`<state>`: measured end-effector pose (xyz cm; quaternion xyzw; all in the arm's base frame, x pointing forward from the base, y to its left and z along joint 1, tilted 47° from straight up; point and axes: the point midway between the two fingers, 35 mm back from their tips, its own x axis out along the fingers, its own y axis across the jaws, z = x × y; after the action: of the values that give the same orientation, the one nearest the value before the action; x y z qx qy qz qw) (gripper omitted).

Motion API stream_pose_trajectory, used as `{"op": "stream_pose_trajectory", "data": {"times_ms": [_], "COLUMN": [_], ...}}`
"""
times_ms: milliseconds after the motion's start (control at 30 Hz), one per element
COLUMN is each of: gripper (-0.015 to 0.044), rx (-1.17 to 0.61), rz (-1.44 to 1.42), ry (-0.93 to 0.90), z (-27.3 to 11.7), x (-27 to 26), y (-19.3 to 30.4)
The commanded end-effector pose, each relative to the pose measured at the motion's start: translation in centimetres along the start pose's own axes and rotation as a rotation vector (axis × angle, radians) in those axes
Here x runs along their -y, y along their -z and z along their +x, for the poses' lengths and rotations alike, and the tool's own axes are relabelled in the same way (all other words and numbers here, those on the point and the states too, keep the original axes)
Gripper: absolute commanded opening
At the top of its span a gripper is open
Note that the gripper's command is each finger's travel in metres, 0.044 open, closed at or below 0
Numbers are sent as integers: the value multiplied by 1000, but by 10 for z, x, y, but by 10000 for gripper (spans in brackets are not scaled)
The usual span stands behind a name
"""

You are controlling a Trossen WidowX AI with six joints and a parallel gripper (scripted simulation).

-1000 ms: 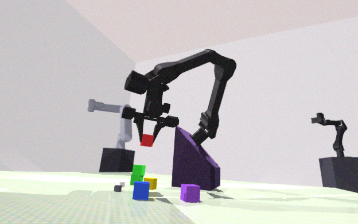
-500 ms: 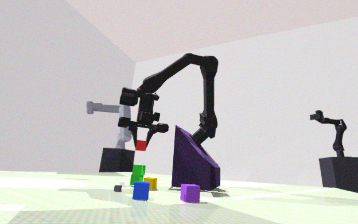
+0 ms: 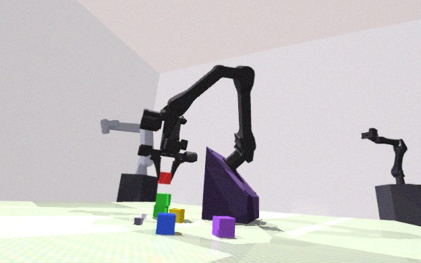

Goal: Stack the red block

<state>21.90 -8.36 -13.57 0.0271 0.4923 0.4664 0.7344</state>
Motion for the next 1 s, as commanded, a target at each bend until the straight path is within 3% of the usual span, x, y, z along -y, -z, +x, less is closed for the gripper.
{"op": "stream_pose_trajectory", "data": {"times_ms": [0, 133, 967], "gripper": [0, 0, 0], "rx": [4, 5, 5], "rz": [7, 7, 7], "ry": [-13, -14, -14], "z": [17, 30, 31], "x": [-3, -4, -4], "y": [0, 0, 0]}}
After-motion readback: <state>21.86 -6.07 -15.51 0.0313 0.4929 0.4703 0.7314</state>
